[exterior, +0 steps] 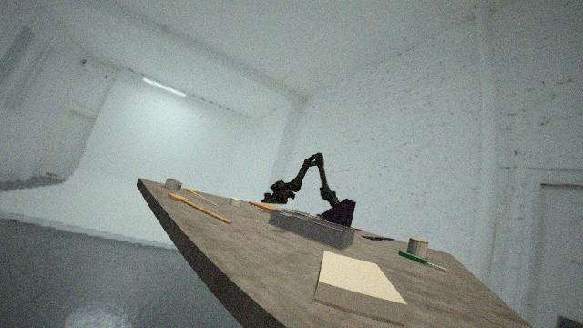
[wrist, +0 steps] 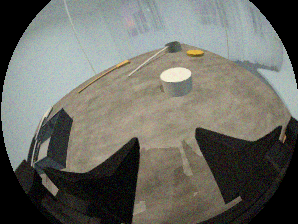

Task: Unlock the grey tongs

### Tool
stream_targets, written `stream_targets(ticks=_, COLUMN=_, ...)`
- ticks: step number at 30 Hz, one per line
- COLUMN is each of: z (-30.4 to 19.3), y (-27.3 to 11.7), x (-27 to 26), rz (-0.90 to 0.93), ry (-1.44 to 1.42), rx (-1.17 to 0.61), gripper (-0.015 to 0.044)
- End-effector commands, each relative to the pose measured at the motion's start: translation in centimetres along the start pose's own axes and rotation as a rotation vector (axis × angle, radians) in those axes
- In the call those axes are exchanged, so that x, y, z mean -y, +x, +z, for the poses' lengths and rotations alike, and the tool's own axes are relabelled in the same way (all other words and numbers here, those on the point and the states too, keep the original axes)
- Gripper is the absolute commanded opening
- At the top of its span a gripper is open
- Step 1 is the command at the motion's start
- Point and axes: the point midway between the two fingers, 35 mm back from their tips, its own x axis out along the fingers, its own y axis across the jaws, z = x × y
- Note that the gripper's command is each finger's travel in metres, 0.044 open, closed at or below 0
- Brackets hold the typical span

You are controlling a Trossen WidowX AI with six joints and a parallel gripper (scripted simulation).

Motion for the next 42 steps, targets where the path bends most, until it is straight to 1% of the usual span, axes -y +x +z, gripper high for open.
stream_targets(ticks=1, z=1.6, y=4.5, x=-4.5, rz=0.176, ry=-0.044, rx=-0.060, gripper=0.0260)
stream_targets(ticks=7, z=3.8, y=8.7, x=-12.9, rz=0.437, ry=-0.178, rx=-0.155, gripper=0.0260)
stream_targets(ticks=12, z=4.7, y=9.9, x=-20.6, rz=0.642, ry=-0.352, rx=-0.257, gripper=0.0260)
stream_targets(ticks=14, z=5.1, y=9.8, x=-23.8, rz=0.724, ry=-0.441, rx=-0.297, gripper=0.0260)
stream_targets(ticks=15, z=5.9, y=9.5, x=-25.5, rz=0.770, ry=-0.491, rx=-0.264, gripper=0.0260)
stream_targets(ticks=19, z=5.5, y=8.4, x=-30.1, rz=0.915, ry=-0.761, rx=-0.321, gripper=0.0260)
stream_targets(ticks=21, z=4.8, y=7.4, x=-32.5, rz=1.007, ry=-0.948, rx=-0.360, gripper=0.0260)
stream_targets(ticks=24, z=3.5, y=5.5, x=-35.3, rz=1.103, ry=-1.154, rx=-0.465, gripper=0.0260)
stream_targets(ticks=27, z=3.4, y=5.0, x=-35.7, rz=1.122, ry=-1.187, rx=-0.473, gripper=0.0260)
stream_targets(ticks=30, z=2.7, y=4.2, x=-36.6, rz=1.178, ry=-1.326, rx=-0.506, gripper=0.0260)
stream_targets(ticks=37, z=0.3, y=1.5, x=-38.7, rz=1.428, ry=-1.937, rx=-0.668, gripper=0.0260)
stream_targets(ticks=39, z=0.0, y=1.2, x=-38.8, rz=1.470, ry=-2.082, rx=-0.706, gripper=0.0260)
stream_targets(ticks=42, z=-0.2, y=0.7, x=-39.0, rz=1.591, ry=-2.391, rx=-0.750, gripper=0.0260)
